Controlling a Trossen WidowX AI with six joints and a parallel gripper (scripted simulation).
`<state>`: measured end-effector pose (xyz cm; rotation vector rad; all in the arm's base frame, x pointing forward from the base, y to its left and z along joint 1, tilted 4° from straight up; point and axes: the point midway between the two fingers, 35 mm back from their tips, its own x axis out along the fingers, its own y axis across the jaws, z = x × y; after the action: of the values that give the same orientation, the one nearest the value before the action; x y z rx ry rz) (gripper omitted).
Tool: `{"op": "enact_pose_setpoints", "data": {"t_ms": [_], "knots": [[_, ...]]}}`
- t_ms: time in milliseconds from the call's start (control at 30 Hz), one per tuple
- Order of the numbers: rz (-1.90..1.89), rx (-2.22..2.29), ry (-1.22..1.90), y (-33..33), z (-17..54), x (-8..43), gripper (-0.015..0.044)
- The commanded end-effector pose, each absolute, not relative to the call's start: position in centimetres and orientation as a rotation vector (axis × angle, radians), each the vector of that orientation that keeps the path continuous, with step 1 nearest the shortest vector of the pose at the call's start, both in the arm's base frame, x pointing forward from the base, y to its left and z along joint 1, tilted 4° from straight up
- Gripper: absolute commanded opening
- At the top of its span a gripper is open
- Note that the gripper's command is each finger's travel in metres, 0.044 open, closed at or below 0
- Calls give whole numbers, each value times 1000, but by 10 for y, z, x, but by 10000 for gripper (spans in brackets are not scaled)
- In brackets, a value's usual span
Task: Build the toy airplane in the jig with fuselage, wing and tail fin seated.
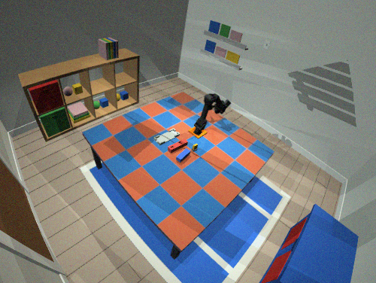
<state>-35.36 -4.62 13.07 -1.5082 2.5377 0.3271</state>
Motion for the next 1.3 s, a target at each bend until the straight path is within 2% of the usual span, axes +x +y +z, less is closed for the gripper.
{"op": "enact_pose_setpoints", "data": {"t_ms": [0, 33, 300, 633, 967, 1267], "knots": [[328, -1501, 2540, -45, 130, -354, 426], [330, -1480, 2545, -41, 130, -355, 440], [381, -1078, 2630, 51, 120, -358, 440], [704, -549, 2597, 195, 118, -312, 440], [946, -58, 2365, 329, 122, -192, 440], [1045, 194, 2034, 385, 122, -43, 440]]}}
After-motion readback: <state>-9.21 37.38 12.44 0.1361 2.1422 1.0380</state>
